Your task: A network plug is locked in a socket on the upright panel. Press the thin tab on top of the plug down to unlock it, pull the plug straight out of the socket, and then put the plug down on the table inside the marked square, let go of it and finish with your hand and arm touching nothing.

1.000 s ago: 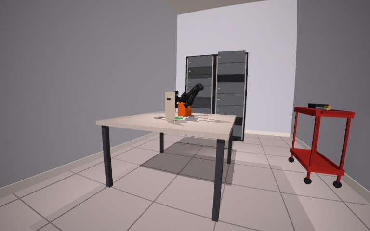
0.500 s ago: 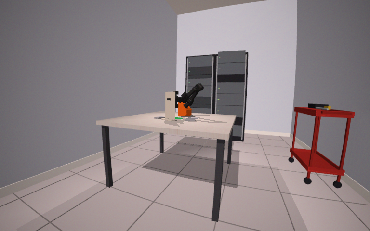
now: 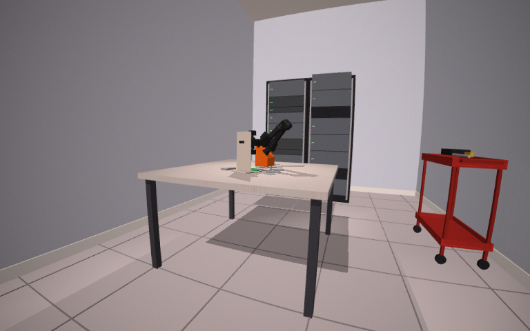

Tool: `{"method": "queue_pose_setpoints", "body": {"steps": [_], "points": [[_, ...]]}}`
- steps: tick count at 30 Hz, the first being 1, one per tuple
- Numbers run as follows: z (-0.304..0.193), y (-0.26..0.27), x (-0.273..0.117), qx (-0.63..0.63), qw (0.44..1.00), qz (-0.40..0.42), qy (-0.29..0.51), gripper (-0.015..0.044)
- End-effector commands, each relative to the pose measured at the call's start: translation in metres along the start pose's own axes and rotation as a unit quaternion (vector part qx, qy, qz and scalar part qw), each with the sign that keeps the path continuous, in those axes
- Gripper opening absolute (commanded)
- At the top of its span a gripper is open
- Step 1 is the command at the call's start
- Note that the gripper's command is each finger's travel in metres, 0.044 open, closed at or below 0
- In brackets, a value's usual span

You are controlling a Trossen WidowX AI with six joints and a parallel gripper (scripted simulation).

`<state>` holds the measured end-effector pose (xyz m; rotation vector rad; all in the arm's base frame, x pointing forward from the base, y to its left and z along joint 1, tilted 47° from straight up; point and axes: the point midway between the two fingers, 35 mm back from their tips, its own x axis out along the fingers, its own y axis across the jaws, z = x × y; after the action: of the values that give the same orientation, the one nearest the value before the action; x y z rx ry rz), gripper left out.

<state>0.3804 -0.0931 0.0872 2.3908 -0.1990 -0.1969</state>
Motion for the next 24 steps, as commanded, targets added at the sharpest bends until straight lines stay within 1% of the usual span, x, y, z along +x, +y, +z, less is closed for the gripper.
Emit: {"method": "queue_pose_setpoints", "body": {"steps": [1,24], "points": [[-0.001,0.0,-0.003,-0.001,1.0,0.0,0.001,0.0],[-0.004,0.0,-0.017,-0.001,1.0,0.0,0.001,0.0]]}}
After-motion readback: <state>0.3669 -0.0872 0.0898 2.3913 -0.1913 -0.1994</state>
